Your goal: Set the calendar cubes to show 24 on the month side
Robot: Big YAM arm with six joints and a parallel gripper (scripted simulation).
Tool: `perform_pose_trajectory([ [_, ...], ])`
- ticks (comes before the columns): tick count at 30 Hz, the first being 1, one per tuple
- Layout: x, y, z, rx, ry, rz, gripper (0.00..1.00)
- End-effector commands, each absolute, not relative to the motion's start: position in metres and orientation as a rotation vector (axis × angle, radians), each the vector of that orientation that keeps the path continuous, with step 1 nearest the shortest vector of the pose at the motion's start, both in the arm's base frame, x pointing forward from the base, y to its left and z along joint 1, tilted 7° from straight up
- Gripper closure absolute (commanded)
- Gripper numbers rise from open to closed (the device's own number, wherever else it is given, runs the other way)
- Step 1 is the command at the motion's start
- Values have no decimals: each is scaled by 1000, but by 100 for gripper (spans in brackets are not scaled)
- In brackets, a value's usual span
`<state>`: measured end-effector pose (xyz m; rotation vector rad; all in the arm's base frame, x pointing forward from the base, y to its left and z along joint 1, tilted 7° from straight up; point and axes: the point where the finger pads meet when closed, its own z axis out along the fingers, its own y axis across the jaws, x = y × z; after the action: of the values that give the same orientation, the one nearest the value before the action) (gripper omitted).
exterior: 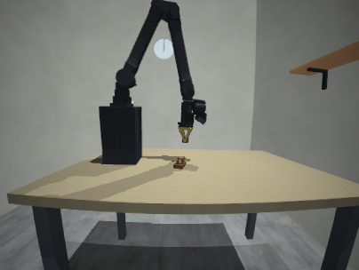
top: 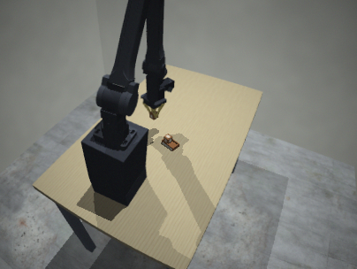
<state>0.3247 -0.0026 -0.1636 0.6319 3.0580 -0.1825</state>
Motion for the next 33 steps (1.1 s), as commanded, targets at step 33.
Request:
perform_pose_trajectory([
  [33, 336, -16, -244, 664, 3027, -177, 75],
])
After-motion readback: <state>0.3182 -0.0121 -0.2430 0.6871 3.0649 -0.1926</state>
